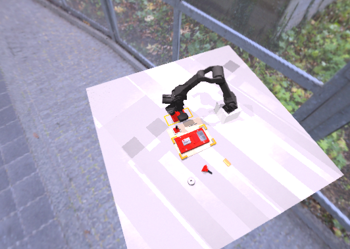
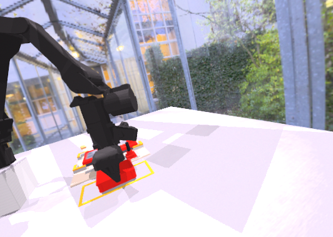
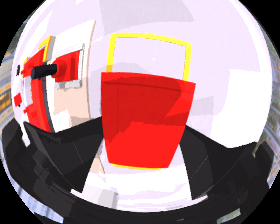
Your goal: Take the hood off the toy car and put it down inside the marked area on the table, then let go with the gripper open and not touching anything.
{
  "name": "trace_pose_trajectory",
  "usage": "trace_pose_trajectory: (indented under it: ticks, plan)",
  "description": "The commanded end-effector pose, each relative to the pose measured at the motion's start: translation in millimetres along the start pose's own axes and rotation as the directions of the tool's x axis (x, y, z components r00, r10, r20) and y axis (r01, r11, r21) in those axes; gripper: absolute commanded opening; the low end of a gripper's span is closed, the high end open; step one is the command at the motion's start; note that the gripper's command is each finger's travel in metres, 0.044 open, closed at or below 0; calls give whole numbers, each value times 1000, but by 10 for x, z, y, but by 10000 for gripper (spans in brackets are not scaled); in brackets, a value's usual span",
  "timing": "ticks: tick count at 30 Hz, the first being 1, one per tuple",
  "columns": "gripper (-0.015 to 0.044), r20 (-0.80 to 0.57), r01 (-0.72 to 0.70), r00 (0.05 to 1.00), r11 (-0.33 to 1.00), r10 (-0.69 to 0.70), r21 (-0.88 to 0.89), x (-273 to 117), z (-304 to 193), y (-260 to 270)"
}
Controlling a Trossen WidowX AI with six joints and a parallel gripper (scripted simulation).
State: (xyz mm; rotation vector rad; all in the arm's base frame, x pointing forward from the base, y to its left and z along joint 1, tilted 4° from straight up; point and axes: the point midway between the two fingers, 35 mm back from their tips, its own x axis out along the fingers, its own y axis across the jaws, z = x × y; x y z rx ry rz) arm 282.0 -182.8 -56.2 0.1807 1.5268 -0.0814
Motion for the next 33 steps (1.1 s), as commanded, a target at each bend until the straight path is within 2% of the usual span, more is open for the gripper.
trace_pose_trajectory:
  ticks: [1,9,26,29,33]
  plan:
    - [0,-6,-1,1000,1000,1,5,32,-21,7]
    - [0,-6,-1,1000,1000,1,5,67,-22,7]
    - [440,-1,0,1000,1000,0,0,21,1,-1]
    - [440,-4,1,1000,1000,-1,0,-189,21,-8]
    - [440,-10,4,1000,1000,-4,0,-654,16,0]
